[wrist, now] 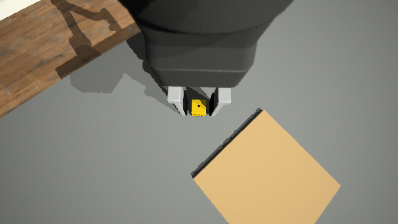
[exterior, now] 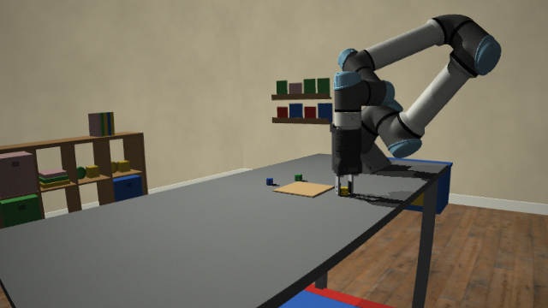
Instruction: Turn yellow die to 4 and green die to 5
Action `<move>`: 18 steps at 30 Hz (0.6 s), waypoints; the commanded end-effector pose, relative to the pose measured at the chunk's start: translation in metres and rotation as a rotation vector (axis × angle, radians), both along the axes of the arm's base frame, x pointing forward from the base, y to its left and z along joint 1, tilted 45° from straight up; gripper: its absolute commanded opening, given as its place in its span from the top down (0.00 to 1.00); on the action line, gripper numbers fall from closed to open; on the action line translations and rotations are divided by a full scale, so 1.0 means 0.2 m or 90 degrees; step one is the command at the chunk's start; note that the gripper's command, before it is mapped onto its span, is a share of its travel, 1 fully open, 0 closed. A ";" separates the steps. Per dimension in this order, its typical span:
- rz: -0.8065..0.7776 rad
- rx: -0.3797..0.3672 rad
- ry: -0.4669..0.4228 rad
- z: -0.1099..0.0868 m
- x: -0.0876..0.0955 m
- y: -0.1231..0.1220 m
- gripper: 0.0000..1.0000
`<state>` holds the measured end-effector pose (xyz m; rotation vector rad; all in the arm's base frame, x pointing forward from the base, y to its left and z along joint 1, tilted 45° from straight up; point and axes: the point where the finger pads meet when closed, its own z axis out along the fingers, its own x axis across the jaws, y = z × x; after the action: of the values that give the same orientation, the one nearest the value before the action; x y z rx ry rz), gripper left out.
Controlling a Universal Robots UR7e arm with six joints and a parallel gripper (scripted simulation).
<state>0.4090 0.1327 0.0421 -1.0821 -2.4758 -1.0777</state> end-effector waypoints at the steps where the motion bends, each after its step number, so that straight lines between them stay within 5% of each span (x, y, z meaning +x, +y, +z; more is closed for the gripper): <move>1: 0.000 0.000 -0.001 0.00 0.00 0.00 0.30; 6: 0.000 0.000 -0.001 0.00 0.00 0.00 0.30; 7: 0.000 0.000 -0.001 0.00 0.00 0.00 0.60; 18: 0.000 0.000 -0.001 0.00 0.00 0.00 0.60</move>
<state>0.4090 0.1327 0.0421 -1.0821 -2.4759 -1.0777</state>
